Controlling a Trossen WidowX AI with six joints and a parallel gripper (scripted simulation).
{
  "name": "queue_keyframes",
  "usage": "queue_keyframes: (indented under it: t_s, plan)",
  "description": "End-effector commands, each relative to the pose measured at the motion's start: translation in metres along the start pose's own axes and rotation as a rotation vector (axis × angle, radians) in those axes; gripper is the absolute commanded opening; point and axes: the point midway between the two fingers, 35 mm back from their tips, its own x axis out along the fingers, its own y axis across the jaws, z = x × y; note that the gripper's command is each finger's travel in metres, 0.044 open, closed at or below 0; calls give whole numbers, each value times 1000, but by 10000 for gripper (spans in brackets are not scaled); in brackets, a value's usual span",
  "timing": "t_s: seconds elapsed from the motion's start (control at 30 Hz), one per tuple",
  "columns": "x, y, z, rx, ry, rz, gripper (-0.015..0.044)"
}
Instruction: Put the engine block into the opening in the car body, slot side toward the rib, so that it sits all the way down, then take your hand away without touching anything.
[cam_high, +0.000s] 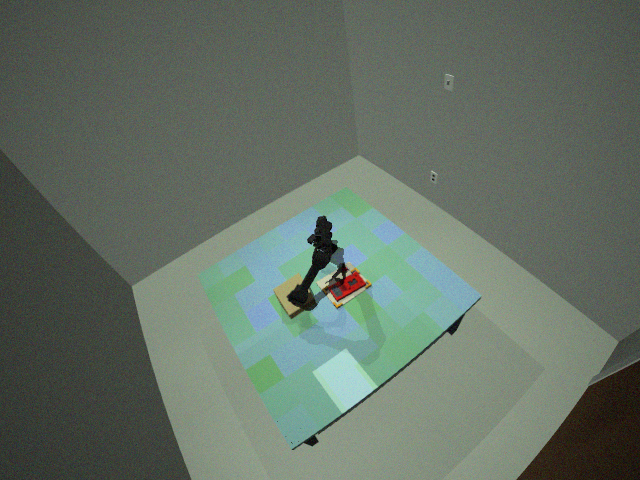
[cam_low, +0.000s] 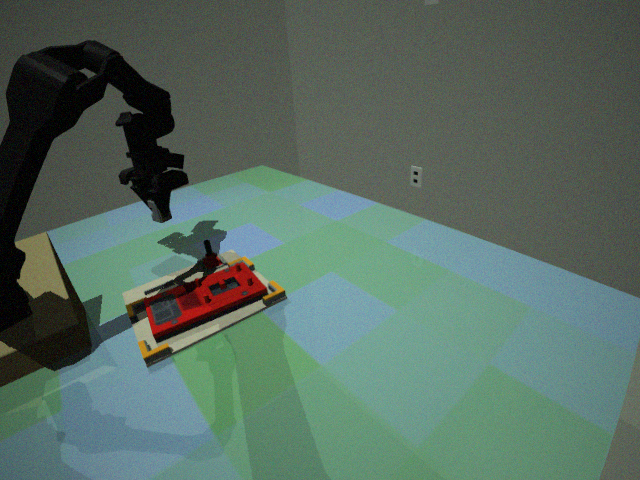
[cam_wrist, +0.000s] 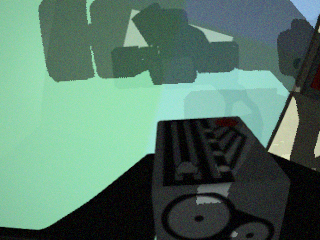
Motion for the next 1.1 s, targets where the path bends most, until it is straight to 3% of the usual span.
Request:
queue_keyframes:
  t_s: [0.0, 1.07]
  plan:
    - [7, 0, 0, 25, -4, -4, 0]
    - [88, -1, 0, 26, -4, -8, 0]
